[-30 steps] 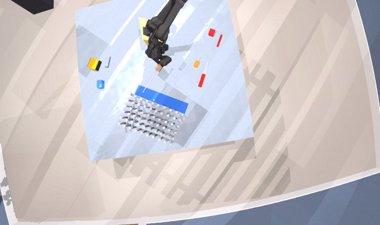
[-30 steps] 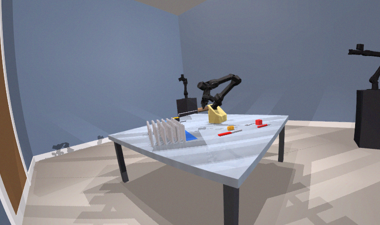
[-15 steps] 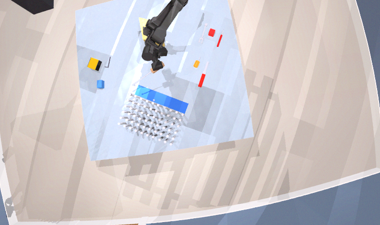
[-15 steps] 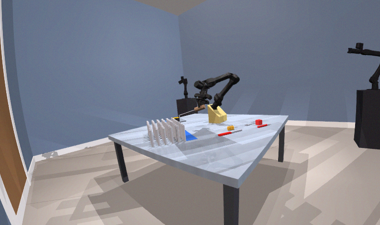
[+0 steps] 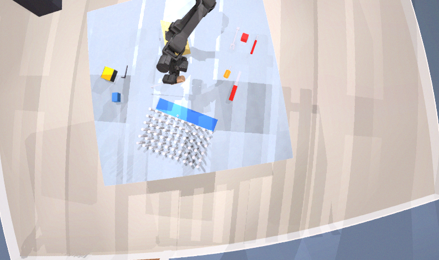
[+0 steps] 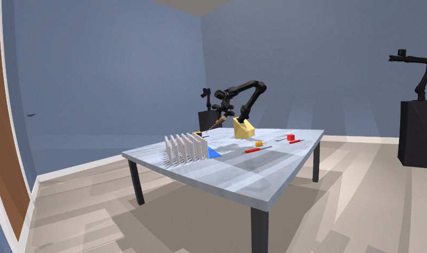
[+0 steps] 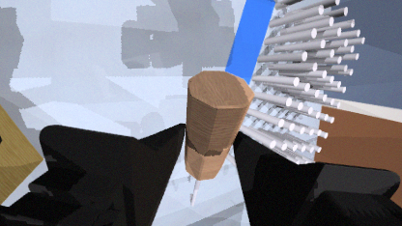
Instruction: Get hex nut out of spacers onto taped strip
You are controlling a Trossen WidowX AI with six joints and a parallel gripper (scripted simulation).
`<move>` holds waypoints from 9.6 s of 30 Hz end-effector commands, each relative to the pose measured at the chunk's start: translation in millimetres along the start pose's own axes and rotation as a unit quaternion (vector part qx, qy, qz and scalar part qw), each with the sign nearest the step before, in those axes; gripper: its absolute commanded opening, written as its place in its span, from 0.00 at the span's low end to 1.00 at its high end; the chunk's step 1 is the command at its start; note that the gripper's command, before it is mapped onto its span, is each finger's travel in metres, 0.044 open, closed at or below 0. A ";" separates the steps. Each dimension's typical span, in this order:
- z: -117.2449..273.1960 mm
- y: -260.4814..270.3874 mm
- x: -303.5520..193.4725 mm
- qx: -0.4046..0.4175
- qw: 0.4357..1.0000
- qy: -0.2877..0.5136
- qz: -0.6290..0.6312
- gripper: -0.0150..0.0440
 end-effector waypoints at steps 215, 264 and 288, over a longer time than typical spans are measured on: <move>-72.2 -111.8 -293.4 0.014 -0.814 0.000 -0.581 0.25; -122.1 -85.2 -303.1 0.015 -0.814 0.002 -0.581 0.25; -143.8 -69.4 -306.4 0.015 -0.814 0.004 -0.581 0.25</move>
Point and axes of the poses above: the point midway between the two fingers, 35 mm back from their tips, its own z axis back along the fingers, its own y axis across the jaws, x = y × z, the point moved 10 cm from there along z, back along the fingers, and after that the axes turned 12 degrees about -z, right-handed, at the moved point
